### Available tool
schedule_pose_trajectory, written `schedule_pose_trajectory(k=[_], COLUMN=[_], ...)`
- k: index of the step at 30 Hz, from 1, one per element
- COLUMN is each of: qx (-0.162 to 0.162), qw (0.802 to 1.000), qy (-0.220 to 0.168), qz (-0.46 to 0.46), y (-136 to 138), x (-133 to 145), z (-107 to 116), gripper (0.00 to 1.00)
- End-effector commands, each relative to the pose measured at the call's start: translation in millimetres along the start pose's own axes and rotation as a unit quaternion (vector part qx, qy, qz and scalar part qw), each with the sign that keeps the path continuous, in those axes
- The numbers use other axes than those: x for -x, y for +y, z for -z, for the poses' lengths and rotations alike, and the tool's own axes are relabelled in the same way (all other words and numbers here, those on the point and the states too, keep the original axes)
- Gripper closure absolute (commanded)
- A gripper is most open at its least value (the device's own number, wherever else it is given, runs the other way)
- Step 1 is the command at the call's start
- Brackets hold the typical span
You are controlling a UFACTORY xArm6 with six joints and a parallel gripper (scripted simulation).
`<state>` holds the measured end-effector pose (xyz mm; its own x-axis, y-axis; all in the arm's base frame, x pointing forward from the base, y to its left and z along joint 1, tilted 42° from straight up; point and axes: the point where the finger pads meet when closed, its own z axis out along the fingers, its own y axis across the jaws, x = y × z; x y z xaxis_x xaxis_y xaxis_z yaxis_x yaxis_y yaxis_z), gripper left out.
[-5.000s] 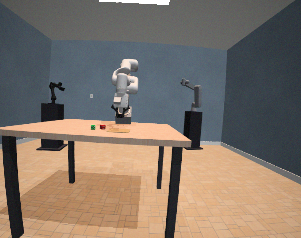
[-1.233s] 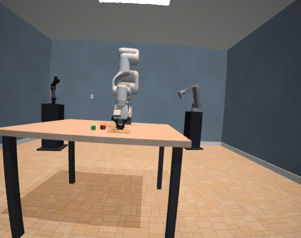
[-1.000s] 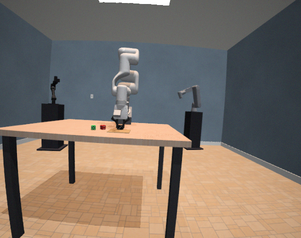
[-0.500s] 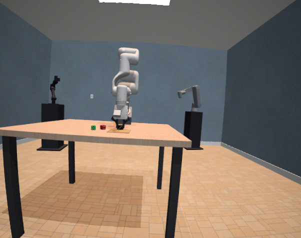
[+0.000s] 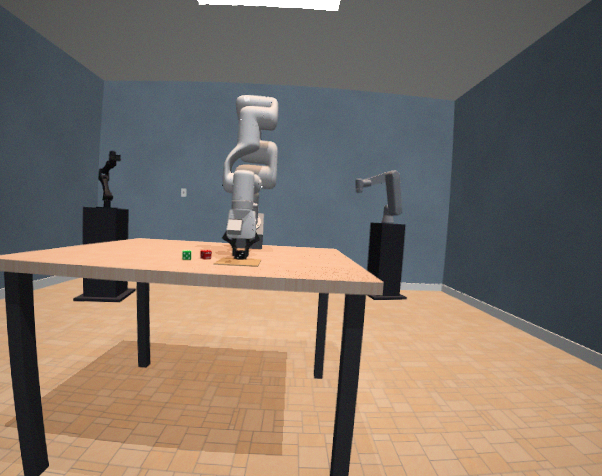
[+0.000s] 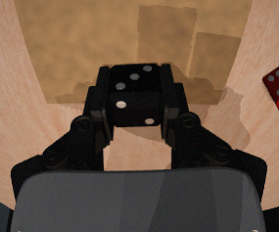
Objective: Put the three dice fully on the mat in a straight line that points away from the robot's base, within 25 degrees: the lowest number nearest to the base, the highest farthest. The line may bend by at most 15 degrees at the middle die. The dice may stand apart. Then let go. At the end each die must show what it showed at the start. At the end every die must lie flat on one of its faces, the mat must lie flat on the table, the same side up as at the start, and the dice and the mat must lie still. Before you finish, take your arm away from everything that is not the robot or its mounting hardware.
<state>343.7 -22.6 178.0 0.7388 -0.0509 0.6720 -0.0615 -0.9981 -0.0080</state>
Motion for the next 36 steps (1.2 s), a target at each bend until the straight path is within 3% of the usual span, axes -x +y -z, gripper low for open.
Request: schedule_pose_trajectory(k=[1, 6, 10, 14, 21, 36], qx=[0.000, 0.000, 0.000, 0.000, 0.000, 0.000], qw=[1.000, 1.000, 1.000, 1.000, 1.000, 1.000], qy=[0.001, 0.001, 0.001, 0.001, 0.001, 0.001], qz=[0.000, 0.000, 0.000, 0.000, 0.000, 0.000], y=[0.0, 0.0, 0.0, 0.0, 0.0, 0.0], x=[-1.0, -1.0, -1.0, -1.0, -1.0, -1.0], z=[0.4, 0.4, 0.4, 0.4, 0.4, 2.4], gripper=[0.73, 0.73, 0.65, 0.65, 0.53, 0.53])
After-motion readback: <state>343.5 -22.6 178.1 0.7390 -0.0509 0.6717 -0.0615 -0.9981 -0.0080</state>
